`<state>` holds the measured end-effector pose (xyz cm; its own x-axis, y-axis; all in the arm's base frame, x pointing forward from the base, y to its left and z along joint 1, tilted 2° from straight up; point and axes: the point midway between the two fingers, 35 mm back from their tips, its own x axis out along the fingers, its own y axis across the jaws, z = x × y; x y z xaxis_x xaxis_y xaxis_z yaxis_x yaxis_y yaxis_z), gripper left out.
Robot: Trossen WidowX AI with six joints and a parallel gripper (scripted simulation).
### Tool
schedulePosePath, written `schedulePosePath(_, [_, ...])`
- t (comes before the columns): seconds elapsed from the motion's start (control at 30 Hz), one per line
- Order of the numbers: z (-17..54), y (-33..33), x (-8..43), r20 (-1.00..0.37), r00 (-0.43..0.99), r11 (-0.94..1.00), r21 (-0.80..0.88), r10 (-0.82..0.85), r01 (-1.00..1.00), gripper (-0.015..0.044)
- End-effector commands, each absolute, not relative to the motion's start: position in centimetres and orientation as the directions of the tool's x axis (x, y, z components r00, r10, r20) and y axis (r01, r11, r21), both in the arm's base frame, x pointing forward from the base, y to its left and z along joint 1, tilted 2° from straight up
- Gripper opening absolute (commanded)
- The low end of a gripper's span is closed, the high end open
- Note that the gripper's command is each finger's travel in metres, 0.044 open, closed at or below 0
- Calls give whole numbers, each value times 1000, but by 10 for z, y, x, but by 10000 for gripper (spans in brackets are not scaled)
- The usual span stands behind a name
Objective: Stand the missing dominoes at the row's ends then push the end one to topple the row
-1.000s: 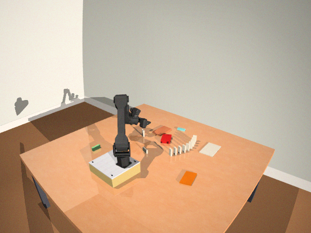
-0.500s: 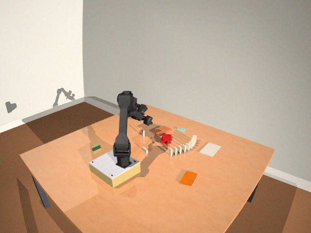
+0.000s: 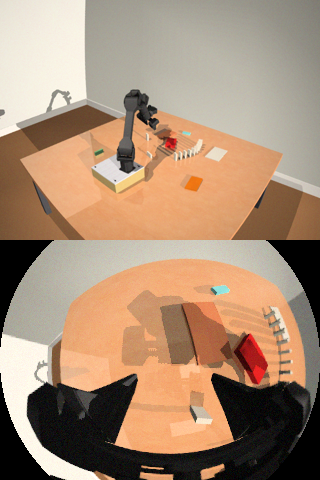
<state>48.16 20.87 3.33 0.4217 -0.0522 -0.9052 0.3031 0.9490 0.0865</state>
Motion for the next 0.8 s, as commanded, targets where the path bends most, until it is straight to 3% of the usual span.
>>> schedulePosePath(0.0, [75, 182, 423, -999, 34, 867, 48, 36, 497, 440])
schedulePosePath(0.57, [76, 180, 419, -999, 10, 862, 38, 38, 506, 440])
schedulePosePath(0.77, [32, 183, 420, -999, 10, 862, 38, 38, 506, 440])
